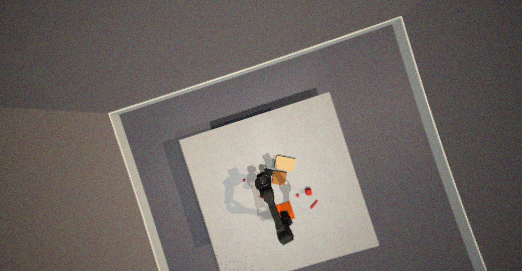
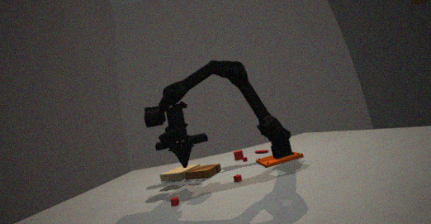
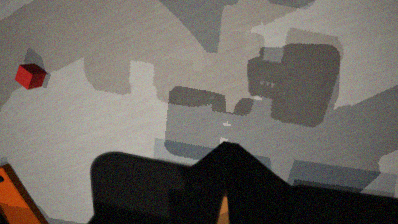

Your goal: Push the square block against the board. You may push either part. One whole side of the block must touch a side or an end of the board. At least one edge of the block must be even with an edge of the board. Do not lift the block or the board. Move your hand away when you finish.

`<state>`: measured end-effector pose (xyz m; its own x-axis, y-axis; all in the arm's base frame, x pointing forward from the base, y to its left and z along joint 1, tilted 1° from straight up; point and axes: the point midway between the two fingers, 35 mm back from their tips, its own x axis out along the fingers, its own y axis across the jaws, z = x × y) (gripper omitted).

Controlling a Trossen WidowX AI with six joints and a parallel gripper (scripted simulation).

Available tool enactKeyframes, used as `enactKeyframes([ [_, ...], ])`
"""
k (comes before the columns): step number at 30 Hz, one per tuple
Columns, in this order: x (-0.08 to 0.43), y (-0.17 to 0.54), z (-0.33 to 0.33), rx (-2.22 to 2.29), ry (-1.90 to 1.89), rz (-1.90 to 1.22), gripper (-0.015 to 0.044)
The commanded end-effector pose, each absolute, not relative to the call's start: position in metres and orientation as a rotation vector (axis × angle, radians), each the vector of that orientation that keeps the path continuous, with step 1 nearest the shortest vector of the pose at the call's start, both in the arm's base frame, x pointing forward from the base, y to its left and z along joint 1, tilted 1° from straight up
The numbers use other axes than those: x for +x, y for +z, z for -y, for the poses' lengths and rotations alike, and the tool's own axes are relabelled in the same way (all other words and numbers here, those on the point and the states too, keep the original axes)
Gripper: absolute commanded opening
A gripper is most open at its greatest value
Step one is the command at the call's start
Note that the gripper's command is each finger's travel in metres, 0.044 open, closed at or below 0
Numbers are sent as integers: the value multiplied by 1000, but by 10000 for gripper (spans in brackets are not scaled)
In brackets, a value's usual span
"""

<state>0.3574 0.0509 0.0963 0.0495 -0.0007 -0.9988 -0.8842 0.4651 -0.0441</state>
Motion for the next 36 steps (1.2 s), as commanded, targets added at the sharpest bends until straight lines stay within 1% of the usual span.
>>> enactKeyframes([
  [1,352,97,-47,-805,764,-1378,0],
  [18,310,101,-20,-347,323,-1500,0],
  [36,262,98,1,141,-150,-1524,0],
])
